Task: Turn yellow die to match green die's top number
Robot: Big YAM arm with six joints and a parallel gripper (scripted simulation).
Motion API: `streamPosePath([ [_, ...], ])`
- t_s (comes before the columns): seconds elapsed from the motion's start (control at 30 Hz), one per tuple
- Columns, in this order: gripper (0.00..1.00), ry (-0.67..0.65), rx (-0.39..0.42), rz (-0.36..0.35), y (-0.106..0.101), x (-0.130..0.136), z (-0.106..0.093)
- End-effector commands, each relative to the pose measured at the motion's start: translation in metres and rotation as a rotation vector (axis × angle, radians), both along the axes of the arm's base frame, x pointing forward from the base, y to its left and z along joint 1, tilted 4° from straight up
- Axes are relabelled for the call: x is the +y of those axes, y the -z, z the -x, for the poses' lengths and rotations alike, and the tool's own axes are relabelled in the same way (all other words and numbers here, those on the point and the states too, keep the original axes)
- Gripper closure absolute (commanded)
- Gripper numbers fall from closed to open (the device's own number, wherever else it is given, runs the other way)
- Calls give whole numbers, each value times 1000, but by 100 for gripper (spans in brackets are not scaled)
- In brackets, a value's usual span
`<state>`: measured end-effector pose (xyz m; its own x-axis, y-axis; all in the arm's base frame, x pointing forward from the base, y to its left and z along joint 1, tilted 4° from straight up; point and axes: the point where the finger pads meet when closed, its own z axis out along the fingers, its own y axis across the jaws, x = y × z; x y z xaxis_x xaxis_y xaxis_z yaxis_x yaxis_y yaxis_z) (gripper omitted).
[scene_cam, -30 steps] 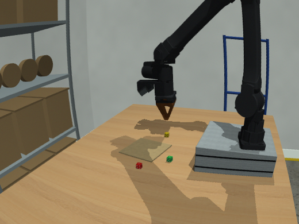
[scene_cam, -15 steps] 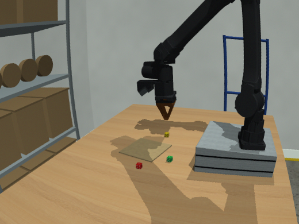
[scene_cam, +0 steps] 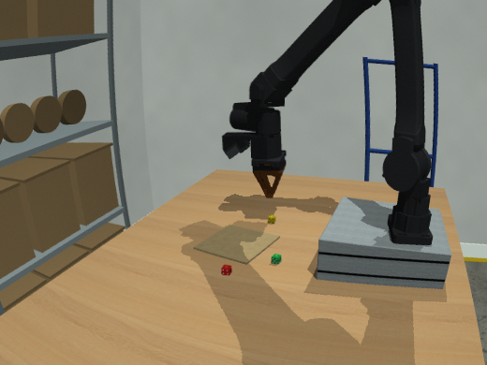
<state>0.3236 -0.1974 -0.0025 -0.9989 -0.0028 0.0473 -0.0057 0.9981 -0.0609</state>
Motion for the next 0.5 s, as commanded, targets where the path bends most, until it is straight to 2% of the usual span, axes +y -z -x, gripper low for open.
streamPosePath([
  [0.0, 71, -11, -6, 3, 6, -3, -1],
  [0.47, 71, -7, -5, 3, 24, -5, 1],
])
